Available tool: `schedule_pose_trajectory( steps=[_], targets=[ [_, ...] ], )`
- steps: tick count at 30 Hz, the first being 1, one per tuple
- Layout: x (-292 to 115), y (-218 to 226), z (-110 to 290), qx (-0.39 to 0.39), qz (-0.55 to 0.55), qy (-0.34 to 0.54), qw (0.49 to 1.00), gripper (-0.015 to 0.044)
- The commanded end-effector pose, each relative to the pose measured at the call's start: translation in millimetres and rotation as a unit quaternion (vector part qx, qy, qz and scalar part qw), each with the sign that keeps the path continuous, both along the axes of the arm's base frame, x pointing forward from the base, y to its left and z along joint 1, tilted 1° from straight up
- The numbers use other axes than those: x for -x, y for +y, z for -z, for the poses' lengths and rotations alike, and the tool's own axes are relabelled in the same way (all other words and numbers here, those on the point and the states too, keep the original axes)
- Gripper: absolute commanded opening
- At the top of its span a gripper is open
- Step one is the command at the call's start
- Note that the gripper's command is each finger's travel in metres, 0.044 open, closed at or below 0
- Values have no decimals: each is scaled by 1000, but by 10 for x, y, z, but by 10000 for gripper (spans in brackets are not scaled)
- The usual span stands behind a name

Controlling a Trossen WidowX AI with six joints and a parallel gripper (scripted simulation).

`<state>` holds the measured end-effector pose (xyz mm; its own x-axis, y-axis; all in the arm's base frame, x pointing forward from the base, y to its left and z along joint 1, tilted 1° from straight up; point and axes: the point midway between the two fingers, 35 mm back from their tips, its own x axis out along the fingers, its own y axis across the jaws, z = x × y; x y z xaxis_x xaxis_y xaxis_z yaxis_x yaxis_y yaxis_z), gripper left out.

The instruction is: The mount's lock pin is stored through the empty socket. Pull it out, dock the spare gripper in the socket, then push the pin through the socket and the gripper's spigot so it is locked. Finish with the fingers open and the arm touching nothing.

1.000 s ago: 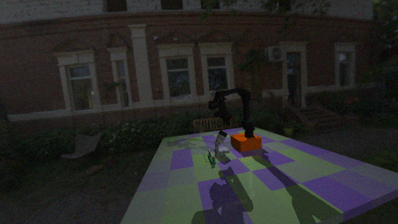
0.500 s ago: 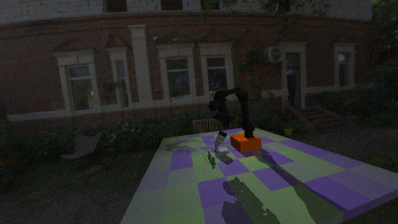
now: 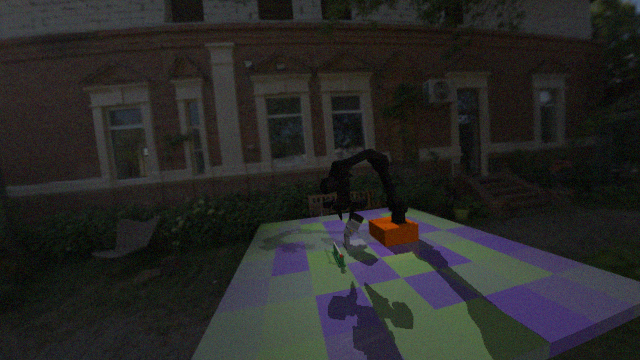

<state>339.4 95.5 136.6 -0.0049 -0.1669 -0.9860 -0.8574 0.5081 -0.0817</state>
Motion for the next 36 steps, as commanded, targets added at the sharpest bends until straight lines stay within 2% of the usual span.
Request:
schedule_pose_trajectory(
  steps=[1, 13, 17, 23, 36],
  targets=[
    [-451, -43, 310, 49, -225, 28, 973, 180],
    [-455, -43, 325, 49, -225, 28, 973, 180],
    [-502, -34, 520, 49, -225, 27, 973, 180],
    [-576, -30, 1048, 47, -225, 27, 973, 180],
    [-576, -24, 1203, 47, -225, 27, 973, 180]
  ],
)
